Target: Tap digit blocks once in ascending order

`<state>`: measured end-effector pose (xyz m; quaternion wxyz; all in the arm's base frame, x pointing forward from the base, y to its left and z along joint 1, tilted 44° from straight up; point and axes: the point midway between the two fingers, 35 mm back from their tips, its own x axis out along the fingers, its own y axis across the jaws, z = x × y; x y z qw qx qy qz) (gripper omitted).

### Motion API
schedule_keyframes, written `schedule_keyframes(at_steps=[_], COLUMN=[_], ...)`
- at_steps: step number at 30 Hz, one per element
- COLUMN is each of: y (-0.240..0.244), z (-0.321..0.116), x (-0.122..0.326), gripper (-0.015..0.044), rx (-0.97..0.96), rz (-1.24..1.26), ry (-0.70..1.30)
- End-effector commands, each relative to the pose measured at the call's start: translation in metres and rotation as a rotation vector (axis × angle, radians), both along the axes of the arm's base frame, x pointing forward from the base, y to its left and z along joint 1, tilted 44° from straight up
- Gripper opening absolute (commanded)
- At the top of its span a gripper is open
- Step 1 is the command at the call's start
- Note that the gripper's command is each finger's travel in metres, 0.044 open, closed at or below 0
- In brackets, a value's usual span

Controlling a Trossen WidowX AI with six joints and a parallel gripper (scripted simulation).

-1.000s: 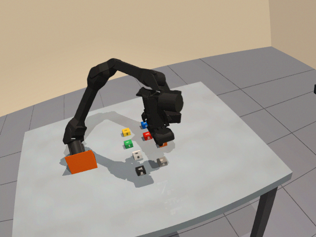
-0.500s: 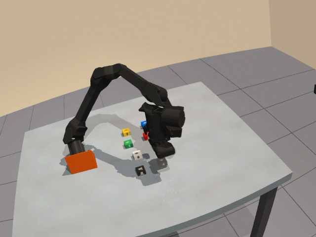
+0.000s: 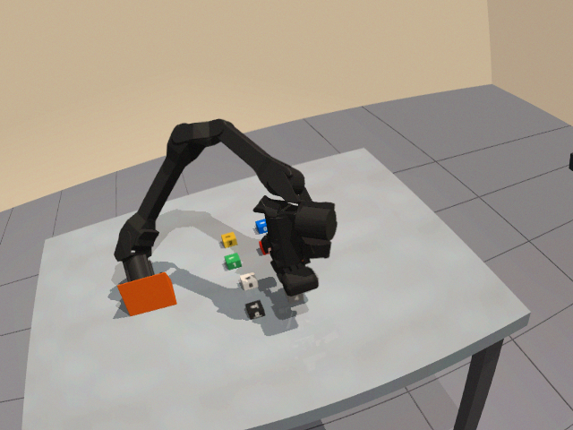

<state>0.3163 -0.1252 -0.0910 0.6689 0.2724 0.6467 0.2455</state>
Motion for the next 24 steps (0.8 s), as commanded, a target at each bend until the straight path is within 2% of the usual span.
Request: schedule_keyframes(at_steps=[1,12,18,24], y=[0.003,-0.025,-0.072,-0.075], z=[-0.002,0.026,0.077,0.078], x=[0.0,0.0,-0.005,-0.013], gripper=[0.002,0.002,0.002,0.002], rx=[0.006,0.004,0.002,0.001], rz=[-0.006,-0.006,-0.006,-0.006], ry=[0.001,0.002,0.003,0.004])
